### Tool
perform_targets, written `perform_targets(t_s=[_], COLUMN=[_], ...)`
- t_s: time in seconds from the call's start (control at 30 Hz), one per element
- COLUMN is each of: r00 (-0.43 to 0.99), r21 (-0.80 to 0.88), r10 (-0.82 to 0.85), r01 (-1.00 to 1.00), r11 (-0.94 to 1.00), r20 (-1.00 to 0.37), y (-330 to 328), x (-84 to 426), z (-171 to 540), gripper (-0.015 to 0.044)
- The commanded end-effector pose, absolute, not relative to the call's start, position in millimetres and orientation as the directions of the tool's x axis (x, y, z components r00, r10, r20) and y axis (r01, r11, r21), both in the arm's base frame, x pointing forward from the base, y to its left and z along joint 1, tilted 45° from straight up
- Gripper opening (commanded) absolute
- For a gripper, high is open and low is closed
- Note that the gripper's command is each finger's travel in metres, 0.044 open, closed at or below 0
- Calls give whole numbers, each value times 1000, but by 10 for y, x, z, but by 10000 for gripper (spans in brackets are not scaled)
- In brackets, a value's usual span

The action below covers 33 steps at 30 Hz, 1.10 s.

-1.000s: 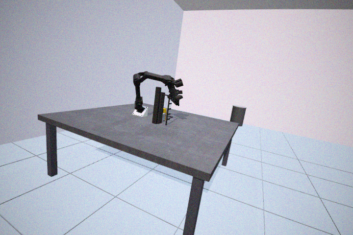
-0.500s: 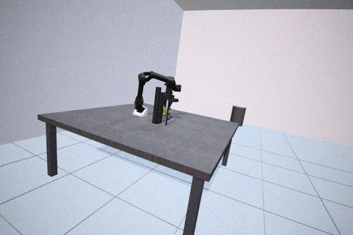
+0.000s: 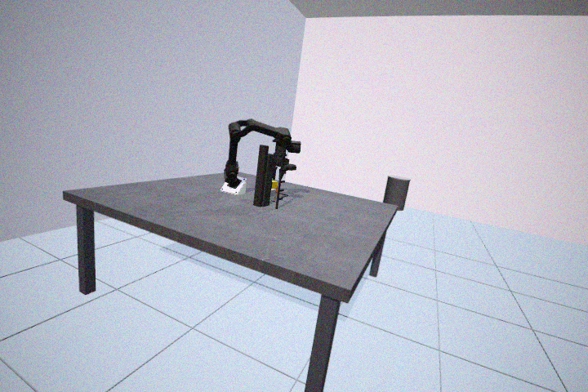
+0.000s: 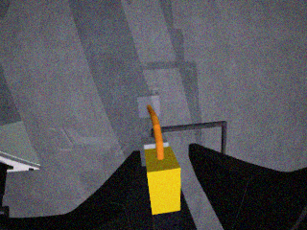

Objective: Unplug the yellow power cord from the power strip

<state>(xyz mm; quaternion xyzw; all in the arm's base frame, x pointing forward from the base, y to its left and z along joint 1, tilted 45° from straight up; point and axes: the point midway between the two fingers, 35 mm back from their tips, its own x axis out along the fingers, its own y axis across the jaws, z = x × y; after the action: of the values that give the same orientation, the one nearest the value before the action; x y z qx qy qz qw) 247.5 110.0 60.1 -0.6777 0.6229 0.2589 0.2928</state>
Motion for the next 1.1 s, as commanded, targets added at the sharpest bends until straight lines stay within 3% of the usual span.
perform_targets(t_s=[0.0,0.9,1.07], r00=[91,91,88], r21=[-72,-72,-73], r10=[-695,-697,-695], r01=[-996,-996,-996], r11=[-56,-56,-52], r20=[-713,-712,-714], y=[1041,819,839], x=[2468,2470,2470], z=[654,697,711], gripper=[160,160,48])
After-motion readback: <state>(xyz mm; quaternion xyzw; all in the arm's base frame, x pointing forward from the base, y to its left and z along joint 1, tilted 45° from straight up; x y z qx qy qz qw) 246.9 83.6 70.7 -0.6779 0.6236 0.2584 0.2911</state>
